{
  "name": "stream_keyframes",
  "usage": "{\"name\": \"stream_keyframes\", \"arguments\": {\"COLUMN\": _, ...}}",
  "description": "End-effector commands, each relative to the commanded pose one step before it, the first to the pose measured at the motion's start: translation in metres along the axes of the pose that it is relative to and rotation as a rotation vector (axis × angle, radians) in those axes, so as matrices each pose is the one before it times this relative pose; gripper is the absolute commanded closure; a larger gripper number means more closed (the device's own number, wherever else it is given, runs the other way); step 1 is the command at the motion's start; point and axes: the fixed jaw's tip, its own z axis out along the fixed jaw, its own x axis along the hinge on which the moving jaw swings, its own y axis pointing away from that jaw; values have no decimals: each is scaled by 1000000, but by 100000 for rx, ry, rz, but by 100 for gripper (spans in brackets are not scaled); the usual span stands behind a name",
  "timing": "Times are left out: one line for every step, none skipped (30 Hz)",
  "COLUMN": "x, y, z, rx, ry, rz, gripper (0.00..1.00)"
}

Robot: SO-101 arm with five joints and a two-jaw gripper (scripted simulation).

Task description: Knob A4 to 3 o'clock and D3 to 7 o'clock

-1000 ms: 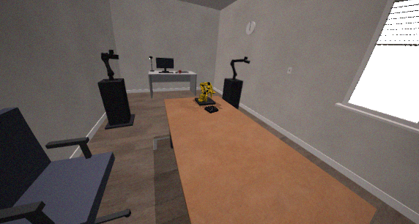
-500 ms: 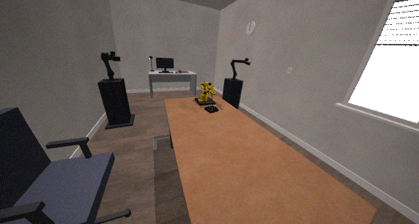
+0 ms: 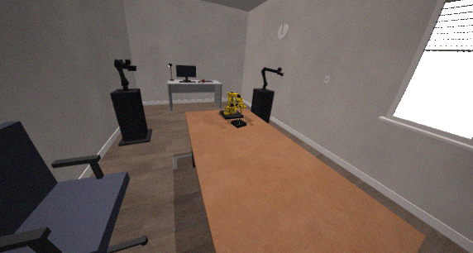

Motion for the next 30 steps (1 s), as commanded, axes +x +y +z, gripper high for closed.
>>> {"name": "stream_keyframes", "arguments": {"x": -3057, "y": -1802, "z": 871, "rx": 268, "ry": -609, "rz": 1740, "gripper": 60}}
{"name": "stream_keyframes", "arguments": {"x": 0, "y": 0, "z": 0, "rx": 0, "ry": 0, "rz": 0, "gripper": 60}}
{"name": "stream_keyframes", "arguments": {"x": 2, "y": 0, "z": -3, "rx": -1, "ry": 2, "rz": 0, "gripper": 60}}
{"name": "stream_keyframes", "arguments": {"x": -6, "y": -6, "z": 0, "rx": 3, "ry": 0, "rz": 6, "gripper": 60}}
{"name": "stream_keyframes", "arguments": {"x": 0, "y": -12, "z": 0, "rx": 3, "ry": 0, "rz": 13, "gripper": 60}}
{"name": "stream_keyframes", "arguments": {"x": -1, "y": -30, "z": 0, "rx": 3, "ry": 0, "rz": 22, "gripper": 60}}
{"name": "stream_keyframes", "arguments": {"x": -1, "y": -36, "z": 0, "rx": 9, "ry": 0, "rz": 35, "gripper": 60}}
{"name": "stream_keyframes", "arguments": {"x": -1, "y": -54, "z": 0, "rx": 9, "ry": 0, "rz": 50, "gripper": 60}}
{"name": "stream_keyframes", "arguments": {"x": -1, "y": -72, "z": 0, "rx": 13, "ry": 0, "rz": 63, "gripper": 60}}
{"name": "stream_keyframes", "arguments": {"x": -2, "y": -84, "z": 6, "rx": 19, "ry": 0, "rz": 79, "gripper": 60}}
{"name": "stream_keyframes", "arguments": {"x": -8, "y": -102, "z": 0, "rx": 19, "ry": 0, "rz": 88, "gripper": 60}}
{"name": "stream_keyframes", "arguments": {"x": -2, "y": -108, "z": 0, "rx": 22, "ry": 3, "rz": 104, "gripper": 60}}
{"name": "stream_keyframes", "arguments": {"x": -3, "y": -126, "z": 1, "rx": 22, "ry": 0, "rz": 113, "gripper": 60}}
{"name": "stream_keyframes", "arguments": {"x": -9, "y": -138, "z": 1, "rx": 28, "ry": 0, "rz": 119, "gripper": 60}}
{"name": "stream_keyframes", "arguments": {"x": -3, "y": -144, "z": 7, "rx": 28, "ry": 0, "rz": 129, "gripper": 60}}
{"name": "stream_keyframes", "arguments": {"x": -10, "y": -144, "z": 1, "rx": 28, "ry": 3, "rz": 135, "gripper": 60}}
{"name": "stream_keyframes", "arguments": {"x": -4, "y": -156, "z": 1, "rx": 28, "ry": 0, "rz": 135, "gripper": 60}}
{"name": "stream_keyframes", "arguments": {"x": 0, "y": 0, "z": 0, "rx": 0, "ry": 0, "rz": 0, "gripper": 60}}
{"name": "stream_keyframes", "arguments": {"x": 0, "y": 0, "z": 0, "rx": 0, "ry": 0, "rz": 0, "gripper": 60}}
{"name": "stream_keyframes", "arguments": {"x": -6, "y": -151, "z": 3, "rx": 28, "ry": 1, "rz": 139, "gripper": 60}}
{"name": "stream_keyframes", "arguments": {"x": -3, "y": -144, "z": 1, "rx": 31, "ry": 0, "rz": 132, "gripper": 60}}
{"name": "stream_keyframes", "arguments": {"x": -9, "y": -144, "z": 7, "rx": 28, "ry": 0, "rz": 129, "gripper": 60}}
{"name": "stream_keyframes", "arguments": {"x": -3, "y": -138, "z": 1, "rx": 25, "ry": 3, "rz": 123, "gripper": 60}}
{"name": "stream_keyframes", "arguments": {"x": -9, "y": -126, "z": 1, "rx": 25, "ry": 0, "rz": 113, "gripper": 60}}
{"name": "stream_keyframes", "arguments": {"x": -3, "y": -108, "z": 1, "rx": 22, "ry": 0, "rz": 101, "gripper": 60}}
{"name": "stream_keyframes", "arguments": {"x": -9, "y": -102, "z": 1, "rx": 19, "ry": 0, "rz": 91, "gripper": 60}}
{"name": "stream_keyframes", "arguments": {"x": -2, "y": -84, "z": 6, "rx": 16, "ry": 0, "rz": 75, "gripper": 60}}
{"name": "stream_keyframes", "arguments": {"x": -2, "y": -72, "z": 0, "rx": 16, "ry": 0, "rz": 63, "gripper": 60}}
{"name": "stream_keyframes", "arguments": {"x": -2, "y": -54, "z": 0, "rx": 9, "ry": 0, "rz": 50, "gripper": 60}}
{"name": "stream_keyframes", "arguments": {"x": -1, "y": -42, "z": 0, "rx": 6, "ry": 0, "rz": 35, "gripper": 60}}
